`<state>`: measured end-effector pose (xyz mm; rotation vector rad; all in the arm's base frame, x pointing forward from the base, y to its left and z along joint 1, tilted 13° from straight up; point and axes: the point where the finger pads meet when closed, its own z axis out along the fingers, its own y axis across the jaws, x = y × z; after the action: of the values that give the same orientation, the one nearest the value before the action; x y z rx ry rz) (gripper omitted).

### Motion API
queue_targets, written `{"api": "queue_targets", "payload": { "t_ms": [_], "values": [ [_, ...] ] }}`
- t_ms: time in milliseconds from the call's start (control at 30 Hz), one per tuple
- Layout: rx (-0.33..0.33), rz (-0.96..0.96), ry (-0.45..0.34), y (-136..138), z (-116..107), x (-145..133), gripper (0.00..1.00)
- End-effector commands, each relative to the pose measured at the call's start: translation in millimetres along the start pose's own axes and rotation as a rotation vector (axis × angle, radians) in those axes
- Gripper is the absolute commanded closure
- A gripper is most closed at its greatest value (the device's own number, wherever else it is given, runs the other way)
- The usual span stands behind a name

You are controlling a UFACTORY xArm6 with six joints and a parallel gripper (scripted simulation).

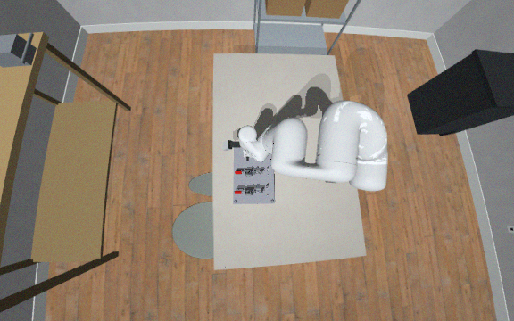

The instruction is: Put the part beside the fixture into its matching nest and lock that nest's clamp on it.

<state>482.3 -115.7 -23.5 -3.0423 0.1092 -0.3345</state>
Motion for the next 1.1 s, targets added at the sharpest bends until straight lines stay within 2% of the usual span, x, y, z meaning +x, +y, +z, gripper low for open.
{"api": "queue_targets", "payload": {
  "t_ms": [0, 1067],
  "values": [
    [-0.001, 0.000, 0.003, 0.2, -1.1, 1.5, 1.00],
    [-0.001, 0.000, 0.003, 0.2, -1.3, 7.6, 1.00]
  ]
}}
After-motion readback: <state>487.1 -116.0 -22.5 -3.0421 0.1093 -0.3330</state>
